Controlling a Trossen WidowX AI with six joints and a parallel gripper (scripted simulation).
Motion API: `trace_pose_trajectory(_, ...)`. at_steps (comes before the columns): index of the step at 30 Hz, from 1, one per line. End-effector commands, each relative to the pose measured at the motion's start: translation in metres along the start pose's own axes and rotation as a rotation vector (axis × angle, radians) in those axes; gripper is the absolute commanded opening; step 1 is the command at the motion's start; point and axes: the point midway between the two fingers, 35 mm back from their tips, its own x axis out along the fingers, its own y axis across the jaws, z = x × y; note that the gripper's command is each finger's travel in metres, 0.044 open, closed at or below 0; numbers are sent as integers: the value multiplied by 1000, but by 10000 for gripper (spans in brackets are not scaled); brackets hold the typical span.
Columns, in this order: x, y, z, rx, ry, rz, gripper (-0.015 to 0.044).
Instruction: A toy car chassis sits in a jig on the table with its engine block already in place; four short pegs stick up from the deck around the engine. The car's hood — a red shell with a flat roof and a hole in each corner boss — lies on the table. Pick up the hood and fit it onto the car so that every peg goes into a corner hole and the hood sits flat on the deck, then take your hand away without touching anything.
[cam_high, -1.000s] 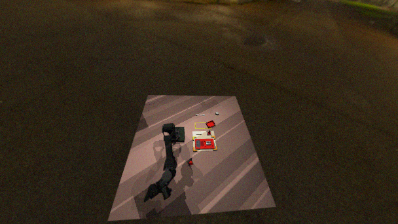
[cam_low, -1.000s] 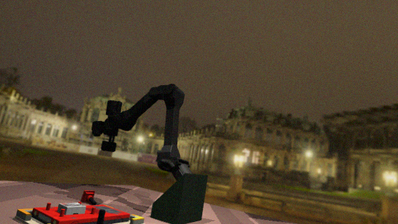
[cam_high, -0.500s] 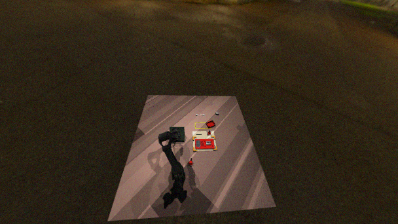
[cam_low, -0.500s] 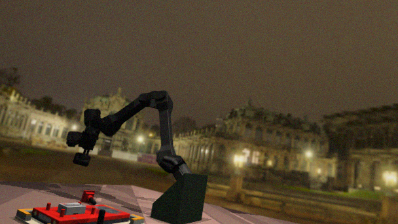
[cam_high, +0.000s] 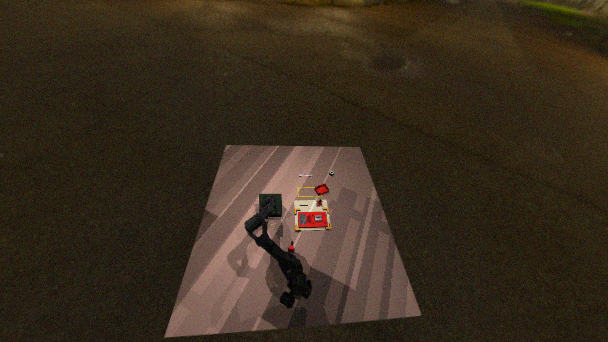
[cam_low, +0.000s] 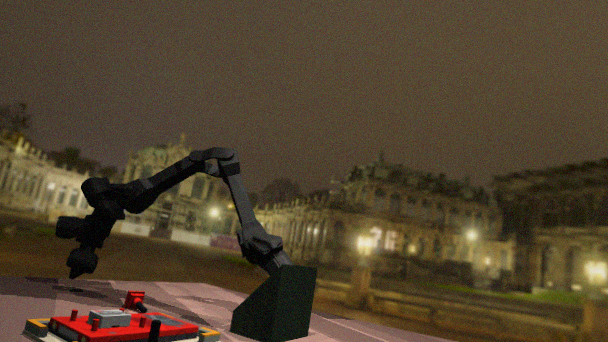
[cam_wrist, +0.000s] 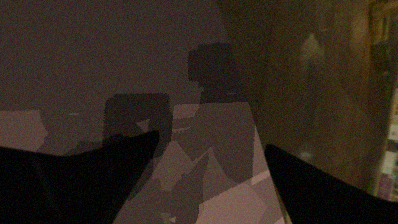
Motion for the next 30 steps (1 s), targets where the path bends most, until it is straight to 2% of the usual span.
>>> trace_pose_trajectory(1,-5,26,24,8,-42,78,440)
trace_pose_trajectory(14,-54,157,94,-40,-132,400,440)
trace_pose_trajectory(30,-173,317,127,-193,-137,712,440)
